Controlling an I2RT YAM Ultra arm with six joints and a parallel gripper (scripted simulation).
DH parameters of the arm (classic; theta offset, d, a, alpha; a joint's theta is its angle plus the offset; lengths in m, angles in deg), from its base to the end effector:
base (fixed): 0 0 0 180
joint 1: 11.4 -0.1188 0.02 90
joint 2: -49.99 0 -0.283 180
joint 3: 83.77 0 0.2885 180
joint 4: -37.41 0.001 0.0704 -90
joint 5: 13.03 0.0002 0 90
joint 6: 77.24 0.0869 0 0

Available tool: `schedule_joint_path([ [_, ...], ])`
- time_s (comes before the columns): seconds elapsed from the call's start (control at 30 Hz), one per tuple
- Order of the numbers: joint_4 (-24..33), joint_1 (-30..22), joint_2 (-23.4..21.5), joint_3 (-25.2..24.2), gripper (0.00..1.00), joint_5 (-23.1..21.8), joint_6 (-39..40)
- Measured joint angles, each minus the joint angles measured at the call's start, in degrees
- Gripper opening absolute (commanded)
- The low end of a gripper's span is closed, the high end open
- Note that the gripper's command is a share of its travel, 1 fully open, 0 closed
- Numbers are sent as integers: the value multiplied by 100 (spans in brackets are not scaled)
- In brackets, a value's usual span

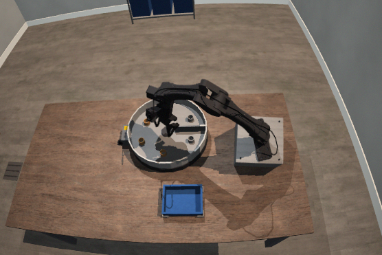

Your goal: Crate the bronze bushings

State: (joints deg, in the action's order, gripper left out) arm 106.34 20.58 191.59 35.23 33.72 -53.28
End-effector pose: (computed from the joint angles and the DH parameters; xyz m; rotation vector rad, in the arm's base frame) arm 0.4599 -0.2158 0.0501 -0.7210 2.3990 0.6766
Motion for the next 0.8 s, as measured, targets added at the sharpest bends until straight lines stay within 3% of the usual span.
schedule_joint_path([
  [0.67,-9,0,-11,-17,100,50,-7],
  [0.8,114,15,-396,-494,100,463,-133],
])
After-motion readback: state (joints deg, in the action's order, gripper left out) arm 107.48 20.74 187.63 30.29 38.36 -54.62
